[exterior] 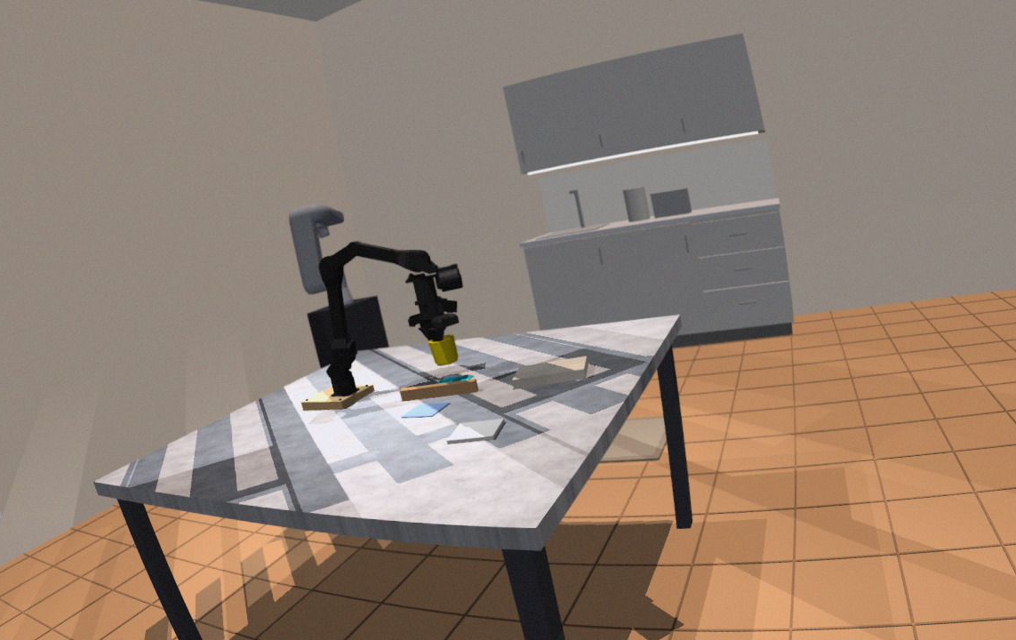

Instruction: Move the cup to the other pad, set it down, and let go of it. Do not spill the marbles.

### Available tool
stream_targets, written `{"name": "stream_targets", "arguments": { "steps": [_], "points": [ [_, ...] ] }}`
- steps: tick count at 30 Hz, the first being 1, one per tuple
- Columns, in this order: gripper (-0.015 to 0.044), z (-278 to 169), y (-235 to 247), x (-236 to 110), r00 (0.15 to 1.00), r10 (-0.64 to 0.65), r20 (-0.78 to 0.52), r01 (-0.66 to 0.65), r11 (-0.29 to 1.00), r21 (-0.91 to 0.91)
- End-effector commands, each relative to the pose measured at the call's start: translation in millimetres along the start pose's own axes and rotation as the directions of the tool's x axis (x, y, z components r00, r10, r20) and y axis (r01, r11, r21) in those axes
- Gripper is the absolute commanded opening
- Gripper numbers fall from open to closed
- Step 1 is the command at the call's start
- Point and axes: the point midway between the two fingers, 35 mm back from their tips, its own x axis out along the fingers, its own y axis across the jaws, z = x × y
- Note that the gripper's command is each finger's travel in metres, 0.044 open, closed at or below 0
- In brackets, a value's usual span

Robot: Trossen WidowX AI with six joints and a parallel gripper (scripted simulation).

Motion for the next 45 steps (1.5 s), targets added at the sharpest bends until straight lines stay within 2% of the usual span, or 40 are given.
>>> {"name": "stream_targets", "arguments": {
  "steps": [1, 36, 45],
  "points": [
    [0.0000, 0, 1, 6, 1.000, -0.002, -0.007, 0.002, 1.000, 0.004],
    [0.0000, 1, 3, 52, 1.000, -0.001, -0.007, 0.001, 1.000, 0.004],
    [0.0000, 2, 3, 50, 1.000, 0.000, 0.000, 0.000, 1.000, -0.001]
  ]
}}
